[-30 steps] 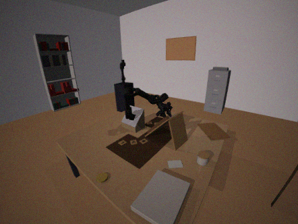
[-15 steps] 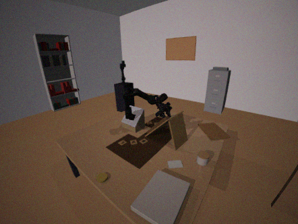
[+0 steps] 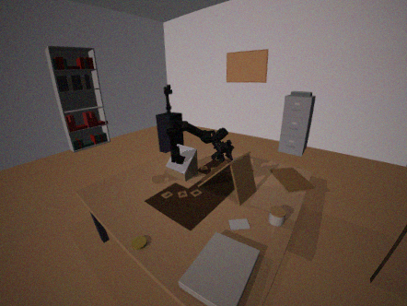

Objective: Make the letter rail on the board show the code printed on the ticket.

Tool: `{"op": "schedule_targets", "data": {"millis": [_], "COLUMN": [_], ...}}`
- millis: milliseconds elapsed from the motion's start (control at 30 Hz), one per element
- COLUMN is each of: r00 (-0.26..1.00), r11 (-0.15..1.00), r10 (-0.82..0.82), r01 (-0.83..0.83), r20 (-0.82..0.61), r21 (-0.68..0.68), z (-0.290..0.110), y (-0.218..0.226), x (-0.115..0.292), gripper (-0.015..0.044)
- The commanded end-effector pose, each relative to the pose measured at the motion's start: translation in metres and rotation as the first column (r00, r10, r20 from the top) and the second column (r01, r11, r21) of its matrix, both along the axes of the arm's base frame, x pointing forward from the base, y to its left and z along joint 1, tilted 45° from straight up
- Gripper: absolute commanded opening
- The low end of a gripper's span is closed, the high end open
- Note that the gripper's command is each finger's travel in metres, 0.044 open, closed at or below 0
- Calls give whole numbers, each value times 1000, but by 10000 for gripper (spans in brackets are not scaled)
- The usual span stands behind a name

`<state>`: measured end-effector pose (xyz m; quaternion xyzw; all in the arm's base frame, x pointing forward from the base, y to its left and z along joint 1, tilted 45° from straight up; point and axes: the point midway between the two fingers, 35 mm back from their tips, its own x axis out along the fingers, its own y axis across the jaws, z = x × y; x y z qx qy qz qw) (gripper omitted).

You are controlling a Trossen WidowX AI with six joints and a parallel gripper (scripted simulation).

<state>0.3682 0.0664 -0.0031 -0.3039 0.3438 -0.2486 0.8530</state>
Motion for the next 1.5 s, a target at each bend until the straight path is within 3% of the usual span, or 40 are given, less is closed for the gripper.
{"op": "schedule_targets", "data": {"millis": [0, 1467], "r00": [1000, 1000], "r11": [1000, 1000], "r10": [3, 3], "r01": [-3, -3], "r20": [-5, -6], "r21": [1, -1], "z": [1, 19], "y": [-3, -21], "x": [-2, -7], "gripper": [0, 0]}}
